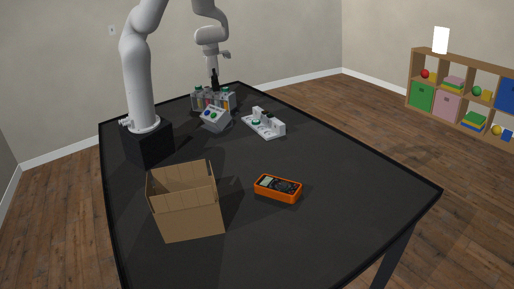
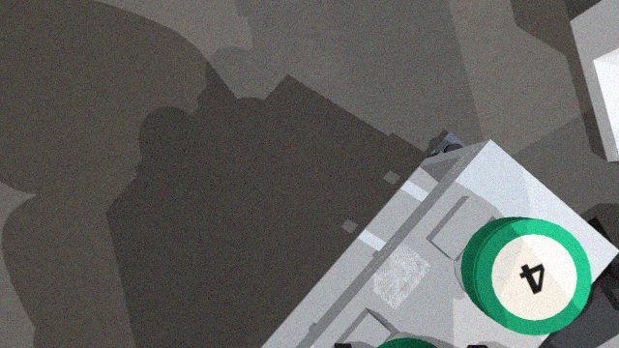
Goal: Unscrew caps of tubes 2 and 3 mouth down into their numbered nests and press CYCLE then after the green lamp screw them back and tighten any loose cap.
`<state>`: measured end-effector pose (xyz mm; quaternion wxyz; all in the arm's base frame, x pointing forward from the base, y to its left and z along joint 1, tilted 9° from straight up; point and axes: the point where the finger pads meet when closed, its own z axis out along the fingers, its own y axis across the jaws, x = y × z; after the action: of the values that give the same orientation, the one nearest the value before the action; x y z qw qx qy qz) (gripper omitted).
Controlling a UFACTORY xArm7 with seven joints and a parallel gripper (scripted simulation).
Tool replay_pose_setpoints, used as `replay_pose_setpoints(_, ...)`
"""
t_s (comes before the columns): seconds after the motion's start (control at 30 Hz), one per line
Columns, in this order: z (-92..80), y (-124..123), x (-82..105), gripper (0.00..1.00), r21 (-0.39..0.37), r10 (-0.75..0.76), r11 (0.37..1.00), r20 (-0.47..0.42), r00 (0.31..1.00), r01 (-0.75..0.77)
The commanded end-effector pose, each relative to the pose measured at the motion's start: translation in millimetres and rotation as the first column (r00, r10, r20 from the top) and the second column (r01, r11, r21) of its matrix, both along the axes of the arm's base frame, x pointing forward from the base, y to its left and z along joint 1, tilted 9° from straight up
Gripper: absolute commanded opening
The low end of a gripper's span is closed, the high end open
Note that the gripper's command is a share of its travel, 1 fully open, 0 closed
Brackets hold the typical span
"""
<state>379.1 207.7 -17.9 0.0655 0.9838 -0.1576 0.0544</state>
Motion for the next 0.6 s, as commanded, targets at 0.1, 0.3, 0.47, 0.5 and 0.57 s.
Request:
replay_pose_setpoints(0.1, 1.4, 1.0, 1.3, 0.00, 0.005, 0.072, 0.997, -0.036, 0.997, -0.072)
replay_pose_setpoints(0.3, 1.3, 1.0, 1.3, 0.46, 0.005, 0.072, 0.997, -0.036, 0.997, -0.072)
replay_pose_setpoints(0.47, 1.4, 1.0, 1.4, 0.46, 0.005, 0.072, 0.997, -0.036, 0.997, -0.072)
replay_pose_setpoints(0.5, 1.4, 1.0, 1.4, 0.46, 0.005, 0.072, 0.997, -0.036, 0.997, -0.072)
replay_pose_setpoints(0.57, 1.3, 1.0, 1.4, 0.46, 0.010, -0.010, 1.000, -0.025, 1.000, 0.010)
